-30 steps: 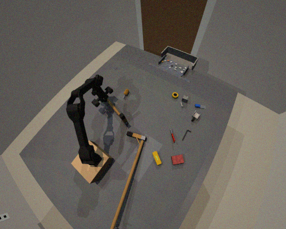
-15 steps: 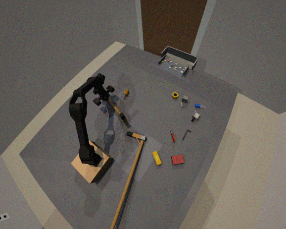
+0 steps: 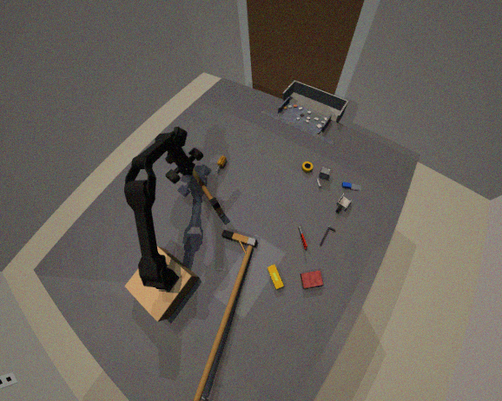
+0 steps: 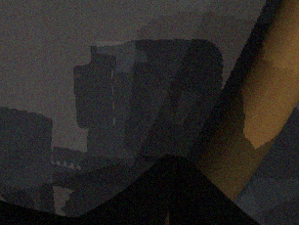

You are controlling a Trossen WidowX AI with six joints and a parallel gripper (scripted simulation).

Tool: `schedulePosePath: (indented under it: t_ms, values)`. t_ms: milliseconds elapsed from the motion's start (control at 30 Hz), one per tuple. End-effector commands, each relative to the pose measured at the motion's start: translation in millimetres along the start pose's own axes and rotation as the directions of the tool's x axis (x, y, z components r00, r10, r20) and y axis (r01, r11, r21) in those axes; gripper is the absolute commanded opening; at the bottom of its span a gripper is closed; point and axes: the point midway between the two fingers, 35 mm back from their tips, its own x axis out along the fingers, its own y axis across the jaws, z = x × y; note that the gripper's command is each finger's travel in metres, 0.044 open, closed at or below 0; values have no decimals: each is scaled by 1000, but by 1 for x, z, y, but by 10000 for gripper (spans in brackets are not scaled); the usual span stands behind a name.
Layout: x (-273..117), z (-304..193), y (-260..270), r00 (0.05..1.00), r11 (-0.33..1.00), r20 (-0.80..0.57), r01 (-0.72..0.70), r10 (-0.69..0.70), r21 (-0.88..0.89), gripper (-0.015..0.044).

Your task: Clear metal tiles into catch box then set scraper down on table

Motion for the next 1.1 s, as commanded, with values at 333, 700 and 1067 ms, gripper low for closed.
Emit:
schedulePosePath:
  t_ms: [333, 700, 1067]
  values:
    - [-47, 2, -2, 1000, 1000, 0, 1, -1, -1, 0]
    - [-90, 1, 1, 1000, 1000, 0, 1, -1, -1, 0]
    - [-122, 3, 21, 1000, 996, -4, -2, 3, 89, 0]
